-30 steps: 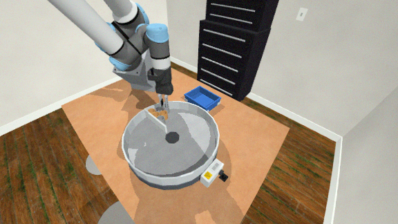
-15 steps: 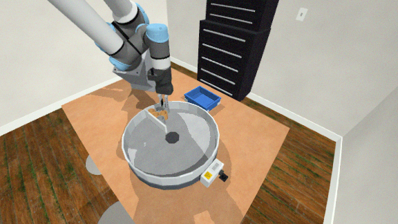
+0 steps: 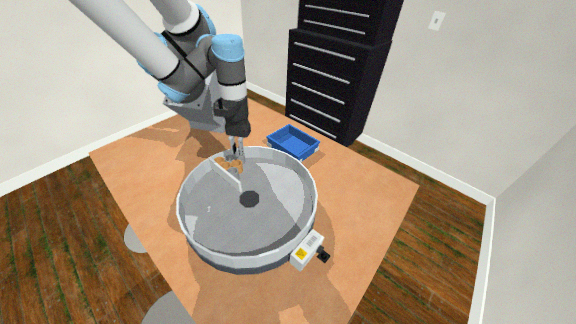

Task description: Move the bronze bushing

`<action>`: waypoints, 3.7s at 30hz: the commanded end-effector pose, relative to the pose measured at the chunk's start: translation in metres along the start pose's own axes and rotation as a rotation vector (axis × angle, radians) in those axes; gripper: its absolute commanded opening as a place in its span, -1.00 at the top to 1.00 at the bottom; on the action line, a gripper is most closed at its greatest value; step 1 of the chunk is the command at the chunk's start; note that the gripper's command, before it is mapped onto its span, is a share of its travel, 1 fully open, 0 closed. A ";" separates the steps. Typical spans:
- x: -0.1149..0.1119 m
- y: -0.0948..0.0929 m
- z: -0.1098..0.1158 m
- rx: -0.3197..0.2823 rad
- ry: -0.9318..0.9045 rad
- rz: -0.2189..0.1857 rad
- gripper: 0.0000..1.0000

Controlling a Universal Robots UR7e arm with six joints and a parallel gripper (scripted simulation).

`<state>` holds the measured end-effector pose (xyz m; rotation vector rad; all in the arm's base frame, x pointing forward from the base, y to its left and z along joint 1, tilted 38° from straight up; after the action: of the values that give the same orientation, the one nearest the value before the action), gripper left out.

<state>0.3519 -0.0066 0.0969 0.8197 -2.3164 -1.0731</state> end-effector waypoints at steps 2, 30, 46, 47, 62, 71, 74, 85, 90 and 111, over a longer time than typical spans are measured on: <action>0.000 0.000 0.000 0.001 0.000 -0.001 0.10; 0.000 0.000 0.000 0.001 0.000 -0.001 0.10; 0.000 0.000 0.000 0.001 0.000 -0.001 0.10; 0.000 0.000 0.000 0.001 0.000 -0.001 0.10; 0.000 -0.015 0.000 0.001 0.000 -0.001 0.10; 0.000 -0.023 0.000 0.001 0.000 -0.001 0.10; 0.000 -0.029 0.000 0.001 0.000 -0.001 0.10; 0.000 -0.029 0.000 0.001 0.000 -0.001 0.10; 0.000 -0.044 0.000 0.002 0.000 -0.001 0.10; 0.000 -0.051 0.000 0.002 0.000 -0.001 0.10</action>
<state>0.3683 -0.0324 0.0571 0.8198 -2.3170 -1.0725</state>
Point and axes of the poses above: the point where the finger pads meet when closed, its own y axis back along the fingers, its own x axis across the jaws, z = x × y, the point moved 5 cm from there along y, back along the fingers, and after that the axes turned 12 degrees about y, right-handed, at the moved point
